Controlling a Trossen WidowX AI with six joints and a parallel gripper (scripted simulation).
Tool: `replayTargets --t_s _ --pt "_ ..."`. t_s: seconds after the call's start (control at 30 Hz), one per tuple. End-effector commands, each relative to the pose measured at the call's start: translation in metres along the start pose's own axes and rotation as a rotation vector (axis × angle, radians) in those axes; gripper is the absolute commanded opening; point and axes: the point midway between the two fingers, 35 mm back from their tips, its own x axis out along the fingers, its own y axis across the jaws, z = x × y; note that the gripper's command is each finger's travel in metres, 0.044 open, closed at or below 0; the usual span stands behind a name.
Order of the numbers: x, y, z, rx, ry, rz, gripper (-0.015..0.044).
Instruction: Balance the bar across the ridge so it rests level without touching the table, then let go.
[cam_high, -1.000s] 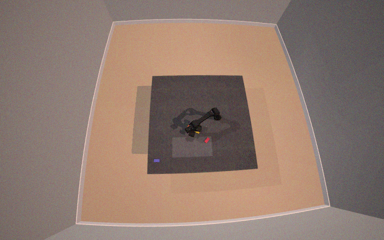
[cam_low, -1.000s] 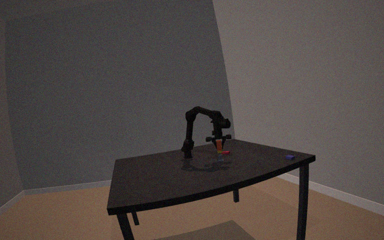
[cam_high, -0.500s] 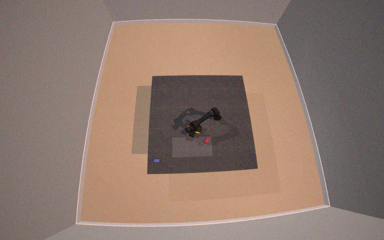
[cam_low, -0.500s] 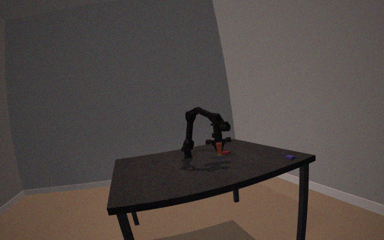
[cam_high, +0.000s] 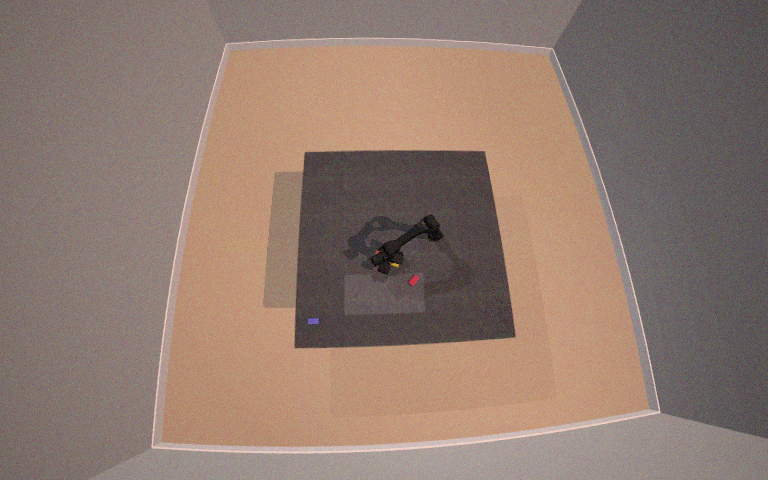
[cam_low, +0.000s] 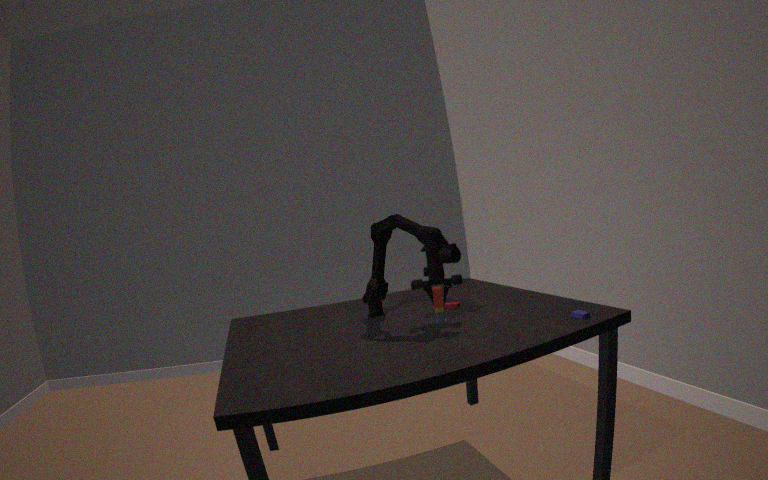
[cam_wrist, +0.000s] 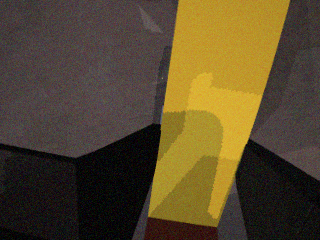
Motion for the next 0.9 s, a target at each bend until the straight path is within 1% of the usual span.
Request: replayTargets --t_s 0.0,0.87 --pt "-0.001 -0.0007 0.0001 -0.004 0.001 -0.008 0.0" --pt "0.0012 -0.0007 0.0 -0.004 0.001 -0.008 0.0"
